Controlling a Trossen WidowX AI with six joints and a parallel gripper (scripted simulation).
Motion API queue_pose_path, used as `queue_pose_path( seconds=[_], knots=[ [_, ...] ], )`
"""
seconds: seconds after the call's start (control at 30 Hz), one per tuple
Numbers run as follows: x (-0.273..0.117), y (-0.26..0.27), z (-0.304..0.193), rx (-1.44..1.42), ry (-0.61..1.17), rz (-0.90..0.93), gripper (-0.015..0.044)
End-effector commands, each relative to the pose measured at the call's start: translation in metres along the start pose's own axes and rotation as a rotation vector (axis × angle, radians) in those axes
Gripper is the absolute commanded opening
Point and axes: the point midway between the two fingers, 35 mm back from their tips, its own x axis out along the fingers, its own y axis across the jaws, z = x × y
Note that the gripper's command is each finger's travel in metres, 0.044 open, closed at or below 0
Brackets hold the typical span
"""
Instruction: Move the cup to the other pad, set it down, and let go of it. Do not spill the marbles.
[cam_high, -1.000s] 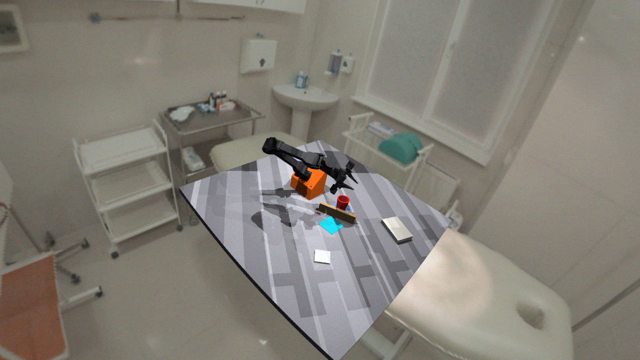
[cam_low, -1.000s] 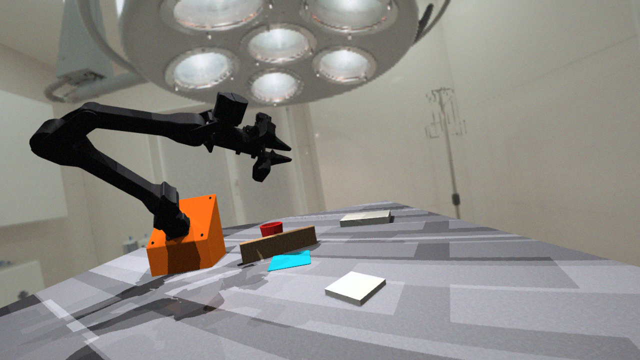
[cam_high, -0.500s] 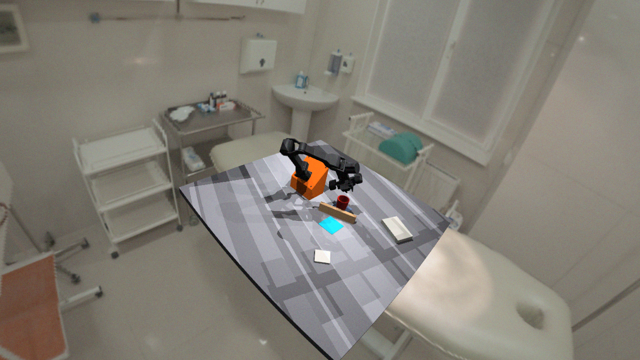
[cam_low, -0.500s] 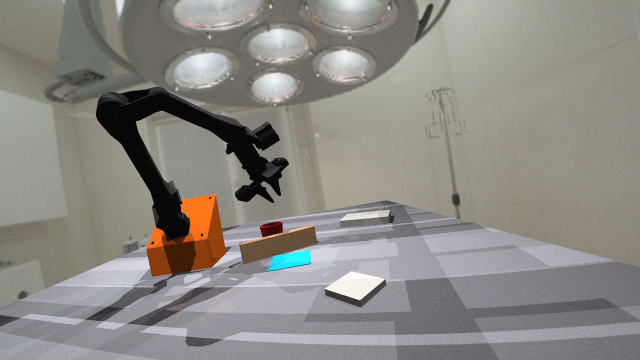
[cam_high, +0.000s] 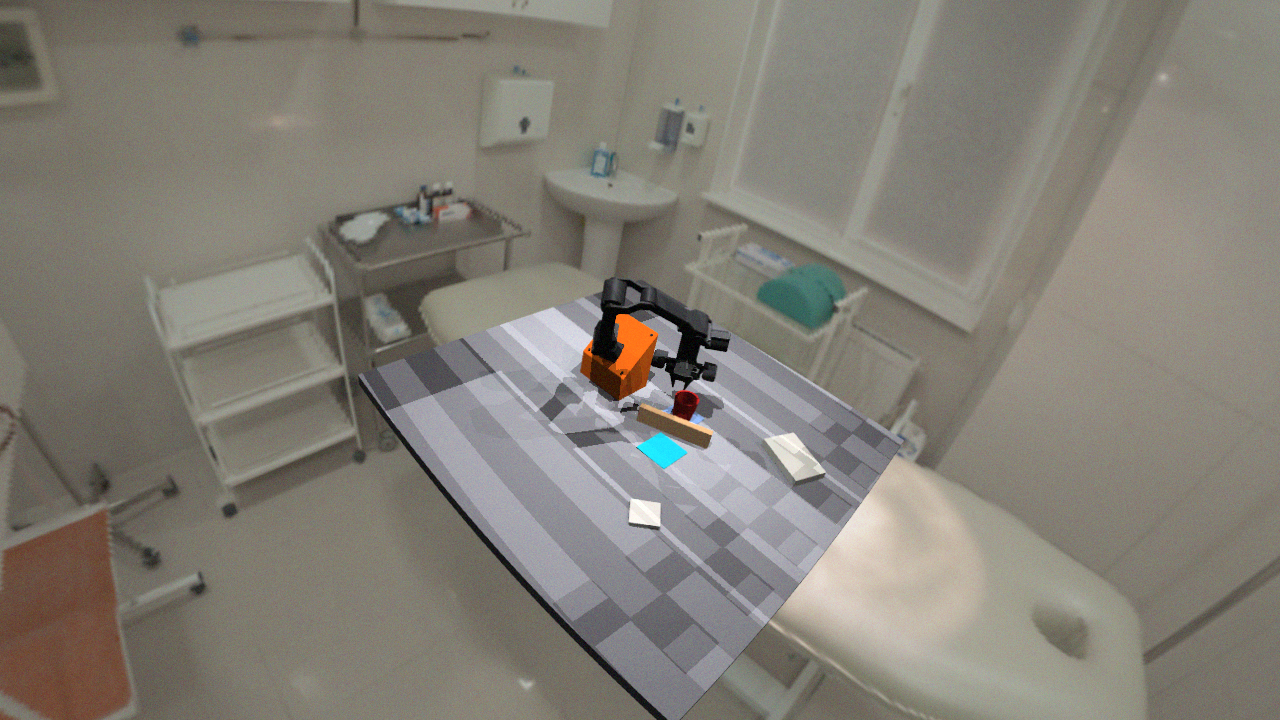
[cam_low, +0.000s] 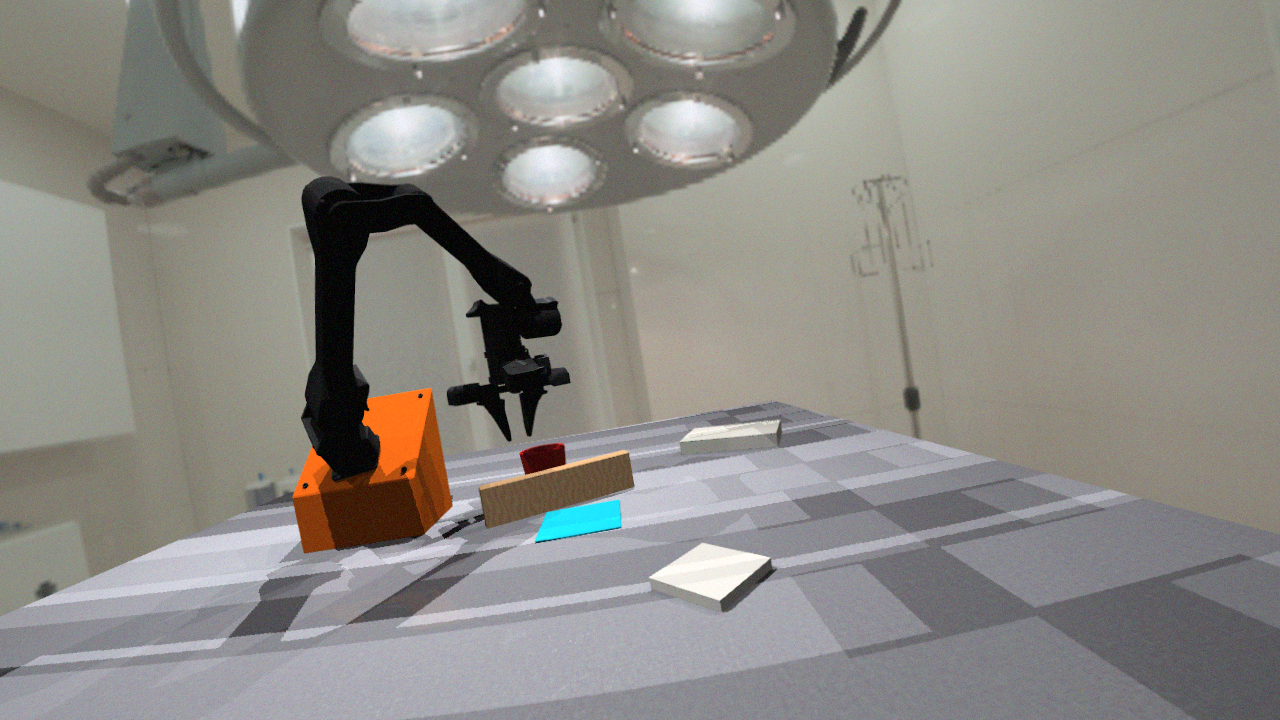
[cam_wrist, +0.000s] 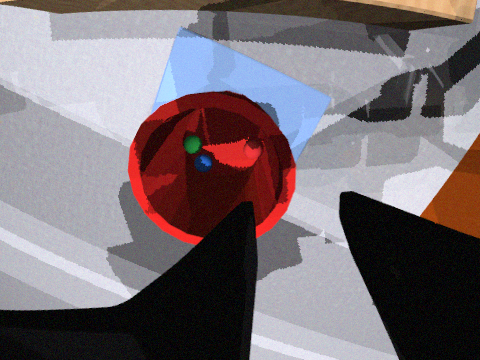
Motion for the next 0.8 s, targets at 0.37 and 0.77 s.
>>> queue_pose_path(
  seconds=[0.37,0.77],
  knots=[
    [0.013,0.002,0.001,0.015,-0.021,-0.012,0.0148],
    [0.033,0.003,0.002,0.015,-0.022,-0.012,0.0148]
  ],
)
